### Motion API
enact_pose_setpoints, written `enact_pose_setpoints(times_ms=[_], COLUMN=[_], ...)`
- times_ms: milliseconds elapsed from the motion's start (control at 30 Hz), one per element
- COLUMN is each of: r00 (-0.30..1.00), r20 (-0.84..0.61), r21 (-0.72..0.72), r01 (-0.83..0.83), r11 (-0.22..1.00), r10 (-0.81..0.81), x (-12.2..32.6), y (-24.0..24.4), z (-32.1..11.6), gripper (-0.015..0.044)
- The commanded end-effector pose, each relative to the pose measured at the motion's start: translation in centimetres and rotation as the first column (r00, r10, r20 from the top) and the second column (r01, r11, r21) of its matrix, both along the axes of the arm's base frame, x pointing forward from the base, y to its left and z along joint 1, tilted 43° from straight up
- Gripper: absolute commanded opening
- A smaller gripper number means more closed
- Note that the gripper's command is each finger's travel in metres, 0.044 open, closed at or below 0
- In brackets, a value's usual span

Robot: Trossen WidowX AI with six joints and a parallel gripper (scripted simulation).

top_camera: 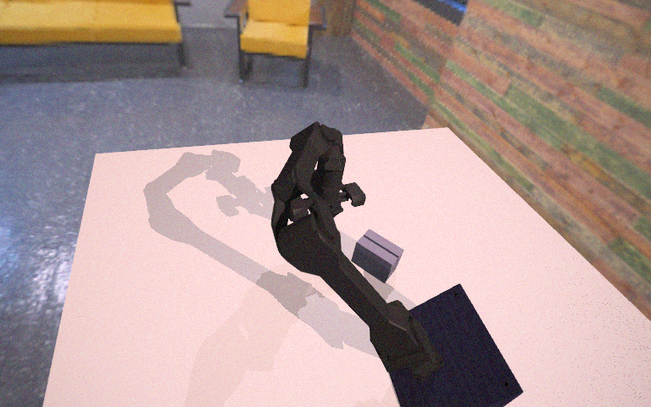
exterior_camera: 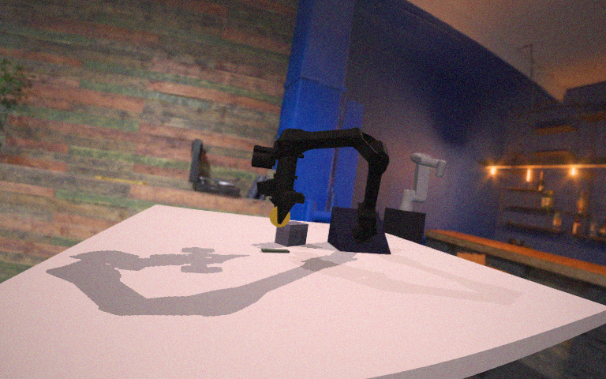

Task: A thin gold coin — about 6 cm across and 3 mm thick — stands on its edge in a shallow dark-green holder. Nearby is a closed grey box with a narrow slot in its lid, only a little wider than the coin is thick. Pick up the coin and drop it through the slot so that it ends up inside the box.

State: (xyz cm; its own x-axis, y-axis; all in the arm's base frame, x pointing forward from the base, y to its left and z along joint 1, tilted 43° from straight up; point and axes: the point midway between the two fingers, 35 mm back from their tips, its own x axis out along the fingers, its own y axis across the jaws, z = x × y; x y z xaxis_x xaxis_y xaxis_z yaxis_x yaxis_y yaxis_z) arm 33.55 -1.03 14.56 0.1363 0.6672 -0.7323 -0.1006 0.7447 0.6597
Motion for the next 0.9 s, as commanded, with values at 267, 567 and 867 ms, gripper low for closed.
enact_pose_setpoints(times_ms=[267,567,867], r00=[0.997,0.935,0.891], r20=[0.057,0.234,0.295], r21=[-0.016,-0.085,-0.12], r01=[-0.057,-0.254,-0.322], r11=[0.998,0.963,0.939], r10=[0.058,0.267,0.344], x=[-0.3,-0.2,-0.1], y=[-1.3,-1.7,-1.9], z=[1.3,1.0,0.9], gripper=[0.0,0.0,0.0])
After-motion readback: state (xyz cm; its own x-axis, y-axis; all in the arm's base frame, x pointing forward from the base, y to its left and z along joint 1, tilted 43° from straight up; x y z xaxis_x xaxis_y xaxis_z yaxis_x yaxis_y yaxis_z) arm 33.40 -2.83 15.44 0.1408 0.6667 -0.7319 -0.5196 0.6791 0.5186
